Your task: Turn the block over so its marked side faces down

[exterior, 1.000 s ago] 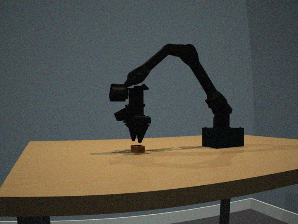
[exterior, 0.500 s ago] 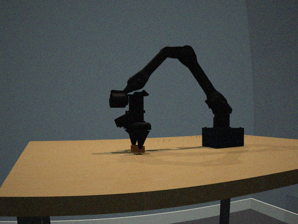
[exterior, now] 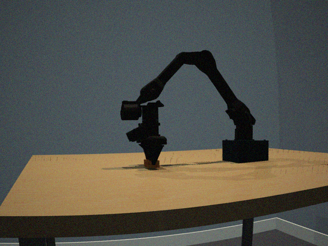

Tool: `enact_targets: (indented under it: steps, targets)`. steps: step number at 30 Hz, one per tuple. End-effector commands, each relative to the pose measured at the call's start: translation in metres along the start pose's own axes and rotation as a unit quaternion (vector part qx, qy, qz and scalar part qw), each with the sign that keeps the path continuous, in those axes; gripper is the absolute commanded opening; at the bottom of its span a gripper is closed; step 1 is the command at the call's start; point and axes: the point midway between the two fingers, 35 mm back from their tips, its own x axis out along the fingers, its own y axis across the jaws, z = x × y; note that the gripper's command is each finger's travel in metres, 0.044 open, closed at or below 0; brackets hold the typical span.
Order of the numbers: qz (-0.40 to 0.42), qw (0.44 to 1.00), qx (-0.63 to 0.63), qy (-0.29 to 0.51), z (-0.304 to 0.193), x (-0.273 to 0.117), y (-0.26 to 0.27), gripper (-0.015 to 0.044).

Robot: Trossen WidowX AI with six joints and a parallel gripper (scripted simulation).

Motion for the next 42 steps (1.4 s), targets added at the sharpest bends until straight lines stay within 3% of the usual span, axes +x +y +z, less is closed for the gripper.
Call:
enact_targets:
  steps: [1,13,19,25,42]
  targets:
    - [-0.002,1.0,-0.001,0.001,0.0,0.001,-0.001,0.0222]
    - [-0.002,1.0,-0.001,0.001,0.0,0.001,-0.001,0.0143]
    - [-0.002,1.0,-0.001,0.001,0.0,-0.028,0.0,0.0]
    - [-0.002,1.0,-0.001,-0.004,0.0,-0.028,0.0,0.0]
    - [-0.001,0.991,-0.002,-0.13,0.004,-0.016,0.0,0.0]
